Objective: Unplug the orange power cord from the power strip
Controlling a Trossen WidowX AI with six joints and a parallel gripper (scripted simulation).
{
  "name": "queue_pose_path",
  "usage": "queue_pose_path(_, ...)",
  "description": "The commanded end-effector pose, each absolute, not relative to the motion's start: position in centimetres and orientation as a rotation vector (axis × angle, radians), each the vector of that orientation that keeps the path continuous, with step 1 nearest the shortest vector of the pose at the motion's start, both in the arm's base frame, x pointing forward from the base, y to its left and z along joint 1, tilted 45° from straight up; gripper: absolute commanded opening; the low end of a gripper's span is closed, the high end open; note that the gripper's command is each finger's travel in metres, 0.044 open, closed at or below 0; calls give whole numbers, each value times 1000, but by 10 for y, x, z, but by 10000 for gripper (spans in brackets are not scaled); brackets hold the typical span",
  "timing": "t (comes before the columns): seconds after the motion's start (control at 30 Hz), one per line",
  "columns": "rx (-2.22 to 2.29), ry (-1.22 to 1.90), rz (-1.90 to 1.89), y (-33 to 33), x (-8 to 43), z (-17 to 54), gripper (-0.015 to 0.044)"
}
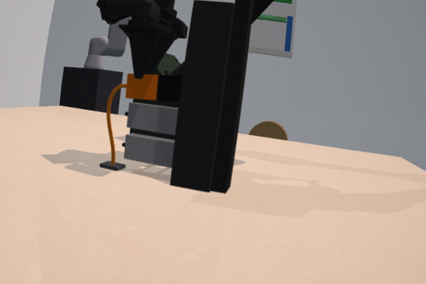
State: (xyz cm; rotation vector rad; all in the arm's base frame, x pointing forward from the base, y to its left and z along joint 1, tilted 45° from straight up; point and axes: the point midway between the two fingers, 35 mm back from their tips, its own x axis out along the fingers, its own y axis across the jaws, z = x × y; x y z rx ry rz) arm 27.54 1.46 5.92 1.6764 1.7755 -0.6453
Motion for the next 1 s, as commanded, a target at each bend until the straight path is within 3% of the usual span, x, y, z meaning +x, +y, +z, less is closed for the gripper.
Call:
queue_pose_path(0.0, 1677, 1775, -646, 14, 275, 59, 28)
queue_pose_path(0.07, 1677, 1775, -646, 14, 276, 59, 0)
queue_pose_path(0.97, 1680, 1771, -651, -17, 281, 33, 0)
